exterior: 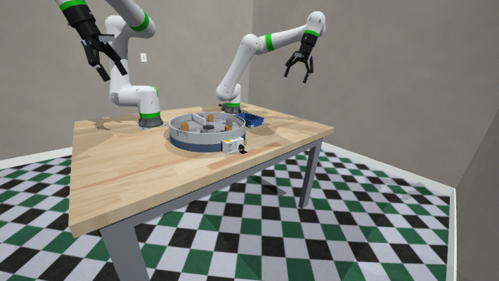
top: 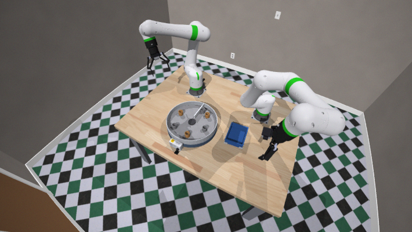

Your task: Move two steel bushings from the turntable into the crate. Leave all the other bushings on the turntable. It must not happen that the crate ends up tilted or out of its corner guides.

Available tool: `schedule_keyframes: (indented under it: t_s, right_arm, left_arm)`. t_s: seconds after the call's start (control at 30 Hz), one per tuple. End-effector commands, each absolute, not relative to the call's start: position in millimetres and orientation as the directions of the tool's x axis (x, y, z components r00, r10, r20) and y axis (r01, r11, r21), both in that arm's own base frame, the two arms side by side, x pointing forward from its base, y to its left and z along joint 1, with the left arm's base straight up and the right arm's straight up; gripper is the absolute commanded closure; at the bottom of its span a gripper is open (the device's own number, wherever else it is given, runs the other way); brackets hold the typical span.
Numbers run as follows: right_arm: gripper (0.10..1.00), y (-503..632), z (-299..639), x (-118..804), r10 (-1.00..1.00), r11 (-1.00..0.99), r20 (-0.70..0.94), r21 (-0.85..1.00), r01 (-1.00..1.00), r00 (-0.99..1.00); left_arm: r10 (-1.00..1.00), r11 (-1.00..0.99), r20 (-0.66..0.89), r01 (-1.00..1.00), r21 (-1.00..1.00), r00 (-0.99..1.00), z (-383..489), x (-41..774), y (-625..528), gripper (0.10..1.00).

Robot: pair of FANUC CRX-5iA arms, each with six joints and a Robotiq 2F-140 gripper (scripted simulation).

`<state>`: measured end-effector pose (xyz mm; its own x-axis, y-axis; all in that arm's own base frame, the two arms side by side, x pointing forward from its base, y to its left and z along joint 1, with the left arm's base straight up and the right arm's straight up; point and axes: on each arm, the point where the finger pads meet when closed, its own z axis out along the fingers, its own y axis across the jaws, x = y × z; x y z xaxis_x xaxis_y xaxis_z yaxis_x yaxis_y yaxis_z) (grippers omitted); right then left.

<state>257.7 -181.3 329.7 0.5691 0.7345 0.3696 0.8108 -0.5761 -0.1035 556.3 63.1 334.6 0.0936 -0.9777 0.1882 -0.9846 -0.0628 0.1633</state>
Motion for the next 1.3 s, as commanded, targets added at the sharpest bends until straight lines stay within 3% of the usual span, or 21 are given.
schedule_keyframes:
  t_s: [0.0, 0.3, 0.37, 0.63, 0.87, 0.93, 1.27]
  right_arm:
    - [0.098, -181.5, 330.2, 257.8, 0.735, -0.576, 0.369, -0.102, 0.811, 0.569]
    - [0.098, -181.5, 330.2, 257.8, 0.735, -0.576, 0.369, -0.102, 0.811, 0.569]
    - [0.098, -181.5, 330.2, 257.8, 0.735, -0.576, 0.369, -0.102, 0.811, 0.569]
    - [0.098, -181.5, 330.2, 257.8, 0.735, -0.576, 0.369, -0.102, 0.811, 0.569]
    - [0.098, -181.5, 330.2, 257.8, 0.735, -0.576, 0.369, -0.102, 0.811, 0.569]
    - [0.098, -181.5, 330.2, 257.8, 0.735, -0.576, 0.369, -0.102, 0.811, 0.569]
    - [0.098, -181.5, 330.2, 257.8, 0.735, -0.576, 0.369, -0.102, 0.811, 0.569]
  left_arm:
    - [-0.935, -0.295, 0.156, -0.941, 0.164, 0.32, 332.3, 544.8, 123.7, 0.098]
    - [-0.659, -0.731, 0.086, -0.663, 0.164, 0.748, 323.9, 493.6, 243.6, 0.098]
    - [-0.659, -0.731, 0.086, -0.663, 0.164, 0.748, 323.9, 493.6, 243.6, 0.098]
    - [-0.252, -0.956, 0.035, -0.254, 0.144, 0.967, 314.9, 420.0, 343.1, 0.098]
    - [0.131, -0.985, 0.004, 0.13, 0.117, 0.991, 306.8, 346.1, 407.3, 0.098]
    - [0.131, -0.985, 0.004, 0.13, 0.117, 0.991, 306.8, 346.1, 407.3, 0.098]
    - [0.584, -0.808, -0.017, 0.584, 0.074, 0.811, 295.6, 237.8, 466.2, 0.098]
